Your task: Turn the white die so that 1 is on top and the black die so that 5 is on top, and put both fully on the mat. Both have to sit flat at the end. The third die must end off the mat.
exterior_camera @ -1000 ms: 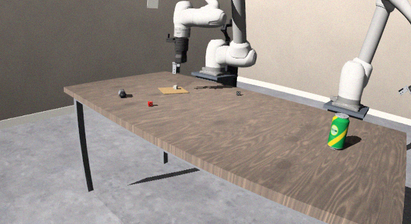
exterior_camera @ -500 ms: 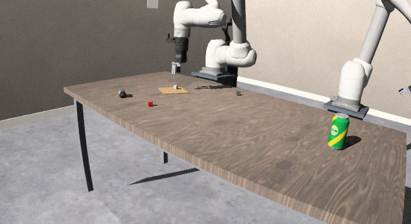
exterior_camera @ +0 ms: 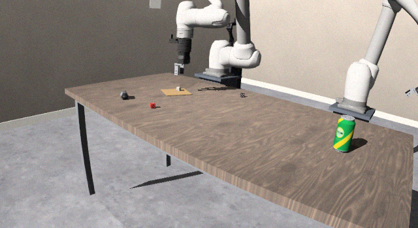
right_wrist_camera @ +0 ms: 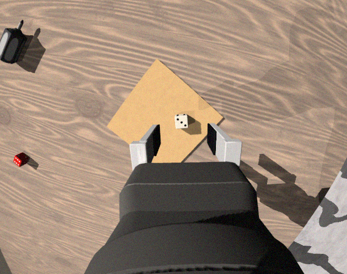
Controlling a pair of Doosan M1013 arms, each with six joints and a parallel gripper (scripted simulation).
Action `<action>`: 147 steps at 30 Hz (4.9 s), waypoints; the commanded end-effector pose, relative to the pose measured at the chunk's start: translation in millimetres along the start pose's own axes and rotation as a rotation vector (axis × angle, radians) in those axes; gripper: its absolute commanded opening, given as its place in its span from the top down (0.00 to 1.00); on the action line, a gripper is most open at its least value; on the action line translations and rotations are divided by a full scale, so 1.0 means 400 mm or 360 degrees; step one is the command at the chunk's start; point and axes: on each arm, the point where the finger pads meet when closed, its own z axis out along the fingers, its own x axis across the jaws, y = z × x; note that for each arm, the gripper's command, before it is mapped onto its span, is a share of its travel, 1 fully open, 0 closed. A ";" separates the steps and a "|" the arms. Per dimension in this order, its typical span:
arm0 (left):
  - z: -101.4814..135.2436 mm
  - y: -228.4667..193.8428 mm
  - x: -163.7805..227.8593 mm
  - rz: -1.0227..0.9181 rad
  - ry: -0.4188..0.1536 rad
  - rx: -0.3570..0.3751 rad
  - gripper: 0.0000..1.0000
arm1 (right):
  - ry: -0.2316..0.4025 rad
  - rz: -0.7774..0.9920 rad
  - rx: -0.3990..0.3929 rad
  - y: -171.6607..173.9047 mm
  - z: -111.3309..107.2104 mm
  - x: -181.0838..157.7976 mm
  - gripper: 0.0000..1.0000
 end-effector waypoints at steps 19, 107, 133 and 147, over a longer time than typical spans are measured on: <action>-0.001 0.000 0.000 0.0000 0.0001 -0.0002 0.00 | -0.0002 0.1335 -0.0001 -0.012 0.007 0.043 0.00; -0.001 0.000 0.000 0.0000 0.0001 -0.0002 0.00 | -0.0002 0.4915 -0.0004 0.004 0.031 -0.003 0.30; -0.001 0.000 0.000 0.0000 0.0001 -0.0002 0.00 | 0.0000 0.4897 -0.0003 0.004 0.097 -0.004 0.30; -0.001 0.000 0.000 0.0000 0.0001 -0.0002 0.00 | 0.0000 0.4897 -0.0003 0.003 0.144 -0.004 0.30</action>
